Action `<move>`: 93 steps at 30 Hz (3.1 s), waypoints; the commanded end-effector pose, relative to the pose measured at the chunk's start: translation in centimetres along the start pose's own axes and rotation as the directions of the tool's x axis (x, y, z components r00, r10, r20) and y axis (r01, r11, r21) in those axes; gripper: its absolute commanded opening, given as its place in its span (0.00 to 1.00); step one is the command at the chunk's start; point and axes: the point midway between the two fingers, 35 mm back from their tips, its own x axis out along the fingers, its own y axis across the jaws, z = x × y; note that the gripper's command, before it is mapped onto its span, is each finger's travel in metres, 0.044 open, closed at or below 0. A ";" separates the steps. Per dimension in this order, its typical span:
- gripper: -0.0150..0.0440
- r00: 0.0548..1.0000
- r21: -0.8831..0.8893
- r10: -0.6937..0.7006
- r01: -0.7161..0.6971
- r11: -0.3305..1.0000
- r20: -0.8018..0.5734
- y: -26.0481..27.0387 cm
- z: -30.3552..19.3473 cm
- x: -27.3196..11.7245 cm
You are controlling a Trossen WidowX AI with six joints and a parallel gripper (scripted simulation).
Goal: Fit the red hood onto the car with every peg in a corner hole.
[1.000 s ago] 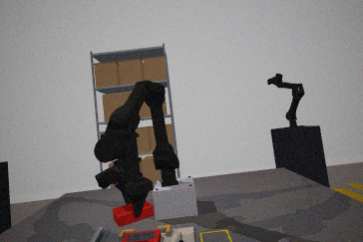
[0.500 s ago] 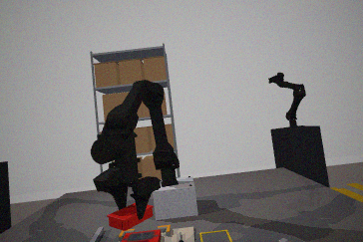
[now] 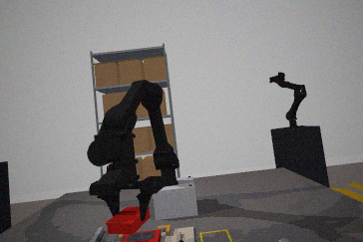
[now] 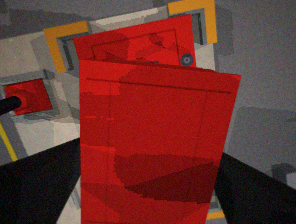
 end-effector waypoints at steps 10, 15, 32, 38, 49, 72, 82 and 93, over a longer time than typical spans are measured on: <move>0.25 1.000 -0.291 0.002 -0.003 0.957 -0.005 0.8 1.7 0.2; 0.25 1.000 -0.291 0.001 -0.003 0.957 -0.005 0.7 1.6 0.2; 0.25 1.000 -0.291 0.001 -0.003 0.957 -0.005 0.6 1.6 5.2; 0.25 1.000 -0.291 0.001 -0.003 0.957 -0.005 0.6 1.6 5.2; 0.25 1.000 -0.291 0.001 -0.003 0.957 -0.005 0.6 1.5 5.2; 0.25 1.000 -0.291 0.001 -0.003 0.957 -0.005 0.6 1.5 5.7; 0.25 1.000 -0.291 0.001 -0.003 0.957 -0.005 0.6 1.5 6.2; 0.25 1.000 -0.291 0.001 -0.003 0.957 -0.005 0.6 1.5 6.7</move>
